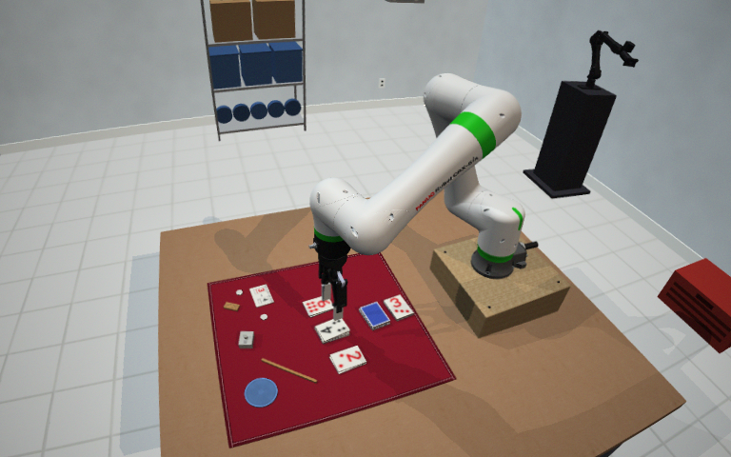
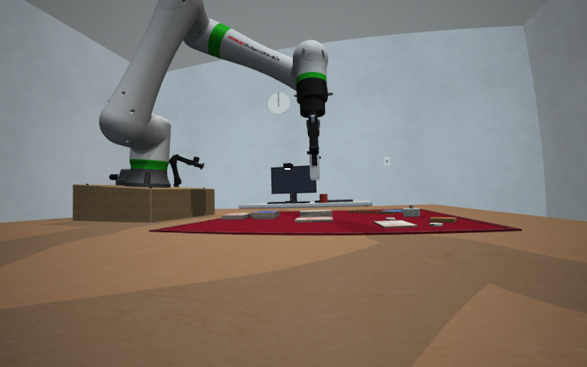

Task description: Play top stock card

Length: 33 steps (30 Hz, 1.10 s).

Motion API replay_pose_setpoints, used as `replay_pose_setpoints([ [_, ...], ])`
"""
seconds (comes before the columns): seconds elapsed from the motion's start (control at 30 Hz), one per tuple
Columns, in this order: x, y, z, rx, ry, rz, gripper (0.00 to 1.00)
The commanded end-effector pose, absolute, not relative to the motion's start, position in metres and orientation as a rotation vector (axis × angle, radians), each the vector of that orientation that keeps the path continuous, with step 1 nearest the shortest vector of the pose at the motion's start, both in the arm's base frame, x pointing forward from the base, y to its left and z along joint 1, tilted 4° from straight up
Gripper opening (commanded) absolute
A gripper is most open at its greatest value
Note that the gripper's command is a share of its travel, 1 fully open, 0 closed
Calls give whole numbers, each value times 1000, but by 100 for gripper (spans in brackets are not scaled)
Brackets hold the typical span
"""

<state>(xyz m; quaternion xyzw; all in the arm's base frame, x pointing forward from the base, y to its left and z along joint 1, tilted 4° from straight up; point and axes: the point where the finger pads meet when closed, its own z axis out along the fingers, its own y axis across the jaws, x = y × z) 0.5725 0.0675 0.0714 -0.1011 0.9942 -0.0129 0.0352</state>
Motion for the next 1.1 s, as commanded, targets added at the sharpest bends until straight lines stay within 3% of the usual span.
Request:
replay_pose_setpoints([
  [0.0,572,68,77,-311,3055,-40,50],
  [0.2,572,68,81,-311,3055,-40,50],
  [0.23,572,68,81,-311,3055,-40,100],
  [1.07,572,68,81,-311,3055,-40,100],
])
